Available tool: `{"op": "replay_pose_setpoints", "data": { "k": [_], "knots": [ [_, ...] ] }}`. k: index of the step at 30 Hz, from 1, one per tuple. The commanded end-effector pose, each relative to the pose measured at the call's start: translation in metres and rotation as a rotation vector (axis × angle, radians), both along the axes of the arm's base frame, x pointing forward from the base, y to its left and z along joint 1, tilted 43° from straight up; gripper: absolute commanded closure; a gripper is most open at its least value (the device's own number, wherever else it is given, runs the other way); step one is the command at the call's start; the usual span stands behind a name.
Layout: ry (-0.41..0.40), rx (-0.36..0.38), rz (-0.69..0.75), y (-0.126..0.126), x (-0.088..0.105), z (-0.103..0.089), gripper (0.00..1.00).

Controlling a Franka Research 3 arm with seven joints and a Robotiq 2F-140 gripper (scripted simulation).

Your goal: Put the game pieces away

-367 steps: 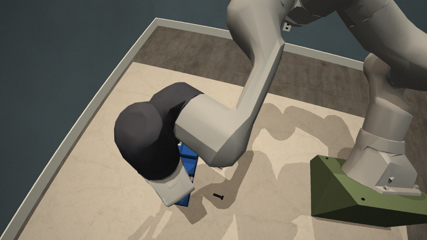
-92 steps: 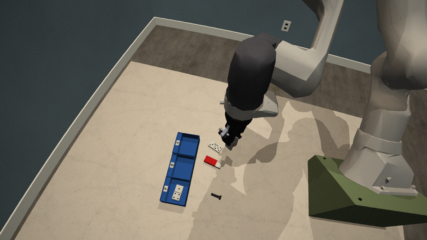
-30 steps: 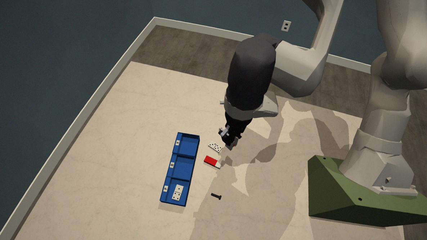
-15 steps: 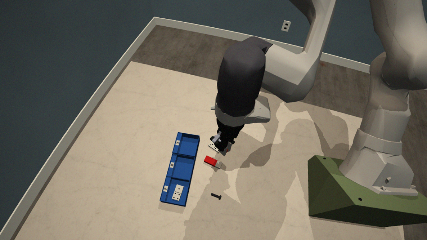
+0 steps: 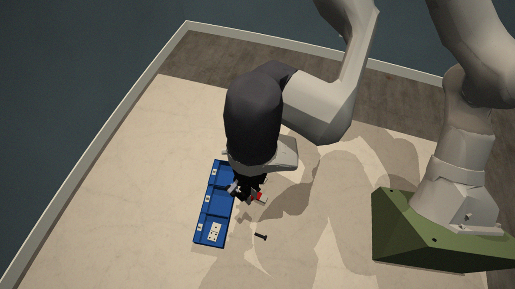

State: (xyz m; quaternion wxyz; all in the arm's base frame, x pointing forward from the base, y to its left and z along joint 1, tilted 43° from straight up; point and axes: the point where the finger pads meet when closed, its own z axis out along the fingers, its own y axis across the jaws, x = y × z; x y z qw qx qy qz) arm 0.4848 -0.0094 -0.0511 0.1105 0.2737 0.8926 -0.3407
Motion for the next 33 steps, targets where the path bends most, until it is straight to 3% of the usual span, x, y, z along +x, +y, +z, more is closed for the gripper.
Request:
{"op": "replay_pose_setpoints", "data": {
  "k": [1,5,8,10,21,33],
  "knots": [
    [-0.002,-0.018,-0.010,0.007,0.011,-0.009,0.93],
    [-0.002,-0.018,-0.010,0.021,0.026,-0.022,0.93],
    [-0.104,-0.017,-0.121,0.031,0.037,-0.031,0.93],
    [-0.104,-0.017,-0.121,0.031,0.037,-0.031,0.93],
    [-0.260,0.005,-0.278,0.069,0.078,-0.066,0.93],
    [-0.383,0.006,-0.416,0.069,0.079,-0.067,0.93]
  ]
}}
